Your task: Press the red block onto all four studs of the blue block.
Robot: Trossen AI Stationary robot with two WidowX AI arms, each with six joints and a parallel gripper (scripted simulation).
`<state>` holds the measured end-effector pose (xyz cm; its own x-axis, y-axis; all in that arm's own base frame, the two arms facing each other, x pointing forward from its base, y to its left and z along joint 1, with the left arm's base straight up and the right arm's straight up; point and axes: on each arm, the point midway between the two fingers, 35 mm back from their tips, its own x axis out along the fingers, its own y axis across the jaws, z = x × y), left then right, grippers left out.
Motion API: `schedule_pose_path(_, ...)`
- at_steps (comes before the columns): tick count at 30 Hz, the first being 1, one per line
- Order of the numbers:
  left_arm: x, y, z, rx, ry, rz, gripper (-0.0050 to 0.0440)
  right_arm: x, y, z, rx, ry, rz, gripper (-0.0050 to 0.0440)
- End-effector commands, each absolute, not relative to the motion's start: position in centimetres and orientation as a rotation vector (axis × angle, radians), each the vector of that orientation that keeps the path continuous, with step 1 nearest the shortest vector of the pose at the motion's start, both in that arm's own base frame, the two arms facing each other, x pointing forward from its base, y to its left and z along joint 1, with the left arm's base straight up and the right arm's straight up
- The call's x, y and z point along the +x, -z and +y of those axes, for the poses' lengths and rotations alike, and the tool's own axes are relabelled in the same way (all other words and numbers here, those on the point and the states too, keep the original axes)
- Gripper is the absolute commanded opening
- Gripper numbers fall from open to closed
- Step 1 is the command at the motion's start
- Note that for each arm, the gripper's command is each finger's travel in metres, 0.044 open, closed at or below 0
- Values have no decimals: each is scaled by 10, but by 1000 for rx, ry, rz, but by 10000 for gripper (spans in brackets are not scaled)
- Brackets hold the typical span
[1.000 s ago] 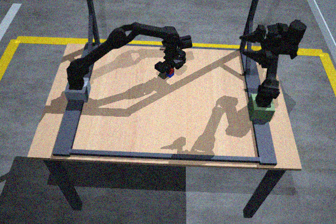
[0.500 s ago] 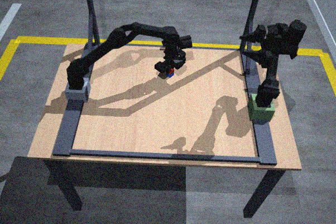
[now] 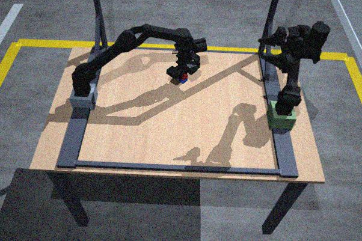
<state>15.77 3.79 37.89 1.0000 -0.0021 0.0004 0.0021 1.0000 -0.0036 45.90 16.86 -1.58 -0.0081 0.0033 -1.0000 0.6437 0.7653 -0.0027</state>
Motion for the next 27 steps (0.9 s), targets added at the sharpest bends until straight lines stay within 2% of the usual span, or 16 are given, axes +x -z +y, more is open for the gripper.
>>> schedule_pose_path(1,158,-381,40,0,2,0,400,463,7,171,555,535,1491,-50)
schedule_pose_path(27,158,-381,40,0,2,0,400,462,17,171,550,540,1498,-50)
